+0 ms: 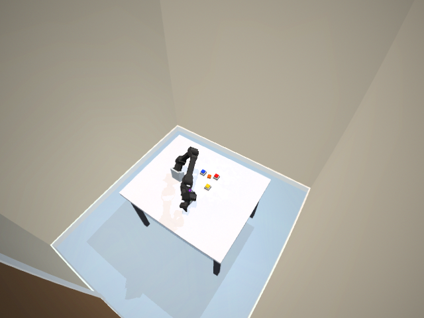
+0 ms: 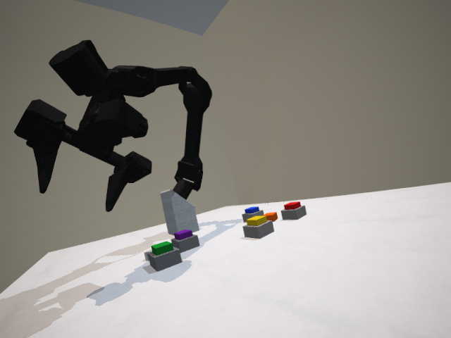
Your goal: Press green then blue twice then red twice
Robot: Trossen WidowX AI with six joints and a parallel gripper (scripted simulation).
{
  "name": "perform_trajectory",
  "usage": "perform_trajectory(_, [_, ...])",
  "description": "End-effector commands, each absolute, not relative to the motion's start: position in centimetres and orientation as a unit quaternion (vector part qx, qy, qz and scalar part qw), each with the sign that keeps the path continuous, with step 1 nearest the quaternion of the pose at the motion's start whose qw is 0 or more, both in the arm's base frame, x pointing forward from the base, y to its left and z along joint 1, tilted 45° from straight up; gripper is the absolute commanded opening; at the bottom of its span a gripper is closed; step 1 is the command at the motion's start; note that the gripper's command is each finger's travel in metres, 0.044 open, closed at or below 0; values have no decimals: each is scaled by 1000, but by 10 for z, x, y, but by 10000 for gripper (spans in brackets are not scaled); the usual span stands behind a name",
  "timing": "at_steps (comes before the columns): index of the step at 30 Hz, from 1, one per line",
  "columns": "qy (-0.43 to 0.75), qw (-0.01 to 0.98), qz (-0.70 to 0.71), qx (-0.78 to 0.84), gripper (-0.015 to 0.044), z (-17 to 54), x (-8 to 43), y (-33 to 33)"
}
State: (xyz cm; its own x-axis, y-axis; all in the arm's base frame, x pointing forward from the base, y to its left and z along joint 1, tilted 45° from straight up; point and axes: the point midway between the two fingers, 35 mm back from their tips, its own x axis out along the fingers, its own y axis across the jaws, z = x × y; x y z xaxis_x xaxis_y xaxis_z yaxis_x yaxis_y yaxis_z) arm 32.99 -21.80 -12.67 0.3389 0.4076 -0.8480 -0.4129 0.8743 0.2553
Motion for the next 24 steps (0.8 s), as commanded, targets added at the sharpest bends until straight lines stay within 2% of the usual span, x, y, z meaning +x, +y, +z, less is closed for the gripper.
perform_trajectory(1, [604,732,270,160,400,-92,281,-165])
perform_trajectory(6, [650,663,276,249,400,-63,254,-136])
perform_trajectory(15, [650,663,276,249,400,-63,254,-136])
perform_trajectory(20, [649,663,277,249,269,-105,255,-95])
perform_trajectory(24, [649,663,277,249,164,-108,254,-93])
